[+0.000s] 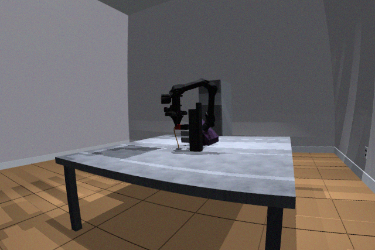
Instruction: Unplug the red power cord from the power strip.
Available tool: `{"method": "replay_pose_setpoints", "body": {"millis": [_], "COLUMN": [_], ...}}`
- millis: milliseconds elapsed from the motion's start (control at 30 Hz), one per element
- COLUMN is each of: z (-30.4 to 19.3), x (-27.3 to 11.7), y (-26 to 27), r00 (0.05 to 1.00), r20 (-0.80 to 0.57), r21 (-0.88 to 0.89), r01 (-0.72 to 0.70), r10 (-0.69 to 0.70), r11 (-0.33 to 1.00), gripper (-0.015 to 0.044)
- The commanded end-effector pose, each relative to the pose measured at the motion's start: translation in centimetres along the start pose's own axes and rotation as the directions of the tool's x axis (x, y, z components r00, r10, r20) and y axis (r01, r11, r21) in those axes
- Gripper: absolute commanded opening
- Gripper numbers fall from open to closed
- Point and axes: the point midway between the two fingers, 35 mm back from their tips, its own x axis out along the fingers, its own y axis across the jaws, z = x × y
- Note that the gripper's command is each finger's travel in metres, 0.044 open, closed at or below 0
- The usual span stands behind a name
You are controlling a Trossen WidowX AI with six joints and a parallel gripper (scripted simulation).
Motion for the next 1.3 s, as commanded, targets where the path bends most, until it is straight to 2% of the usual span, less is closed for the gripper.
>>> {"method": "replay_pose_setpoints", "body": {"millis": [0, 233, 367, 533, 1267], "z": [-0.7, -0.7, 1.5, 5.3, 5.3], "x": [0.0, 0.0, -0.6, -1.3, -1.3], "y": [0.4, 0.4, 0.5, 0.4, 0.4], "r00": [1.0, 1.0, 1.0, 1.0, 1.0], "r20": [0.006, 0.006, 0.008, 0.009, 0.009], "r21": [-0.008, -0.008, -0.008, -0.008, -0.008], "r01": [-0.01, -0.01, -0.01, -0.01, -0.01], "r10": [0.01, 0.01, 0.01, 0.01, 0.01], "r11": [1.0, 1.0, 1.0, 1.0, 1.0], "gripper": [0.0157, 0.0341, 0.044, 0.044, 0.044]}}
